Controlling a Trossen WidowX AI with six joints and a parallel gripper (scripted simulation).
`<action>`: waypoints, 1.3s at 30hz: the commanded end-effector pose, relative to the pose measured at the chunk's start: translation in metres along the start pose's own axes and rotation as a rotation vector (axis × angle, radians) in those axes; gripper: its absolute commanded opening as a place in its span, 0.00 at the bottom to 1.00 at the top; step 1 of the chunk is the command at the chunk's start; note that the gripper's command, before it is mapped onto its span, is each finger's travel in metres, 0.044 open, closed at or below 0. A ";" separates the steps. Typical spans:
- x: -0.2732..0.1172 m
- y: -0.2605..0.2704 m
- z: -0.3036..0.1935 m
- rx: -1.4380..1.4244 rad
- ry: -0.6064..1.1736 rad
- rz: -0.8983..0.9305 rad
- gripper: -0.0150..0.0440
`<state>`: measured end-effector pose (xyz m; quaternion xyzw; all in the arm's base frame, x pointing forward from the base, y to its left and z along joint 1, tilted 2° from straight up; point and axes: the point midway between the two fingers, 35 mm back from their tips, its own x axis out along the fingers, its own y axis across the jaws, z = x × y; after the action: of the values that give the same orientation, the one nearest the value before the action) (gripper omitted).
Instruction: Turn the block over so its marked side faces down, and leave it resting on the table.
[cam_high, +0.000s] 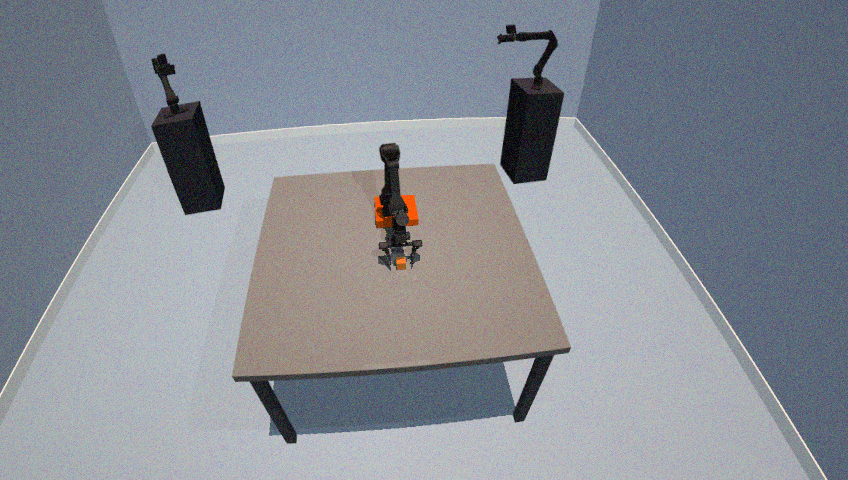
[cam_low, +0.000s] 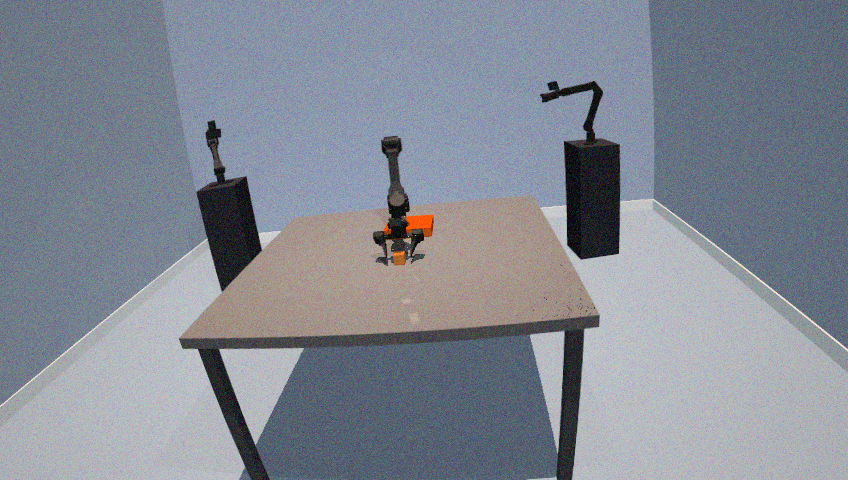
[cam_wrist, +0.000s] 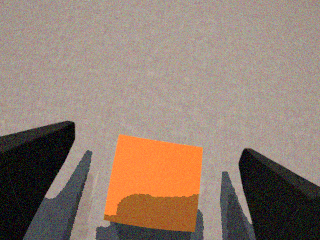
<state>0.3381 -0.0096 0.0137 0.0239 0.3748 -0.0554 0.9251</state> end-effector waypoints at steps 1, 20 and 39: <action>-0.057 -0.001 0.033 0.015 0.220 0.015 1.00; -0.067 -0.003 0.025 0.013 0.285 0.011 1.00; -0.055 -0.002 0.064 0.010 0.801 0.014 1.00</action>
<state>0.3407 -0.0117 0.0966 0.0474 0.6770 -0.0413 0.7332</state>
